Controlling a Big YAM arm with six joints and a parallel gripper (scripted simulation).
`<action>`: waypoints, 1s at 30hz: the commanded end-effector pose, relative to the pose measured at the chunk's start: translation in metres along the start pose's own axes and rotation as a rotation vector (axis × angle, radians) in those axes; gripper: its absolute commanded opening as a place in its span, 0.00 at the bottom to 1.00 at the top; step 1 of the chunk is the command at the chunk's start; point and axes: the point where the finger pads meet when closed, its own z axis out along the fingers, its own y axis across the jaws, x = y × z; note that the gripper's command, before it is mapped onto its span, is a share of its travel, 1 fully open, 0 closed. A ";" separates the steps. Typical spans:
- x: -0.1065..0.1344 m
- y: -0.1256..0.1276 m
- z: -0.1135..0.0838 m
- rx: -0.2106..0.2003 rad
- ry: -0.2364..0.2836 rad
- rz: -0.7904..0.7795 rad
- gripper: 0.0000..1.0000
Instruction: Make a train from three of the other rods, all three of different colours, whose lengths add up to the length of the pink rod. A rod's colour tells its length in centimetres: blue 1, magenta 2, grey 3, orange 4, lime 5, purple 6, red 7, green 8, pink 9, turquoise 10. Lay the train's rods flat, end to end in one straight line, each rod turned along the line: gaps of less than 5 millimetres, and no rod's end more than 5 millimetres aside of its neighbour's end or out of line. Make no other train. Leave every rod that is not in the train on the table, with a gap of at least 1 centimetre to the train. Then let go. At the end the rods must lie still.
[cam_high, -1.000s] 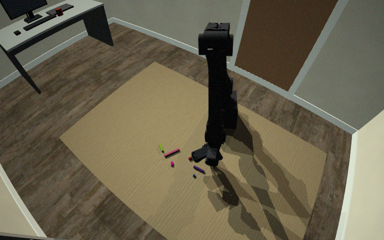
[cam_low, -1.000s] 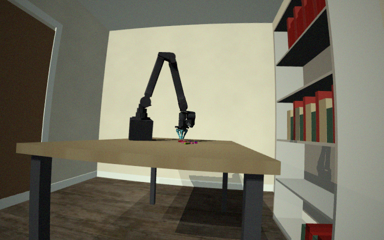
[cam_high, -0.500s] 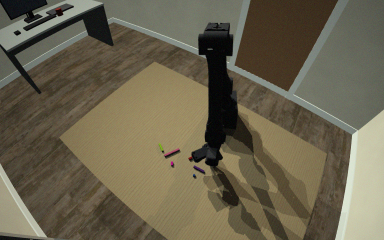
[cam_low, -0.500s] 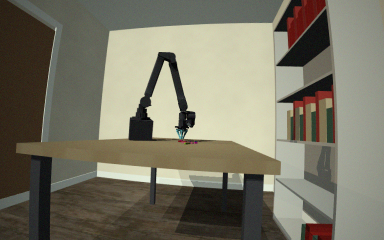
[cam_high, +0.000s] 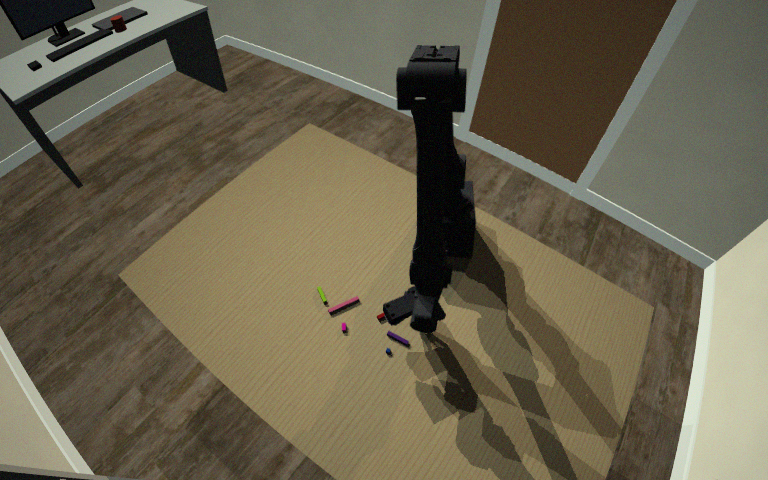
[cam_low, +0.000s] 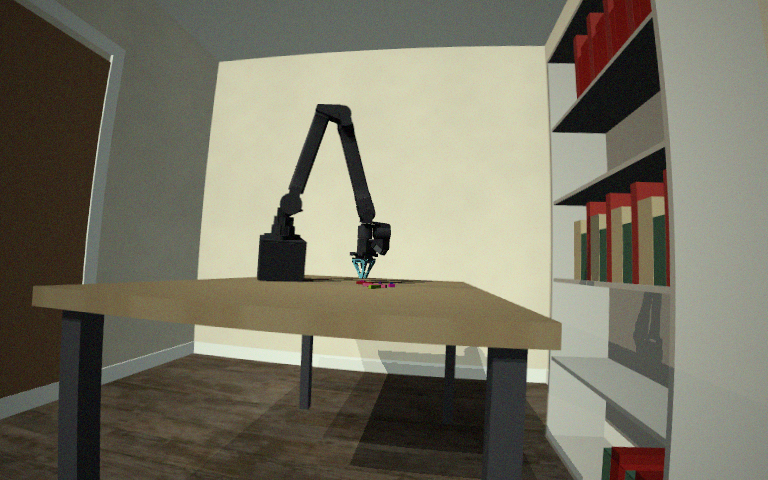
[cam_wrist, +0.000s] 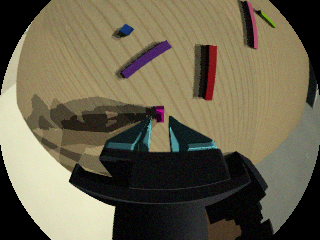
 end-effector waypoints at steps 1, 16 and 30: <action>-0.003 0.012 -0.003 -0.011 -0.012 -0.005 0.23; -0.011 0.013 0.010 -0.021 -0.021 -0.005 0.23; -0.012 0.010 0.014 -0.024 -0.024 0.005 0.23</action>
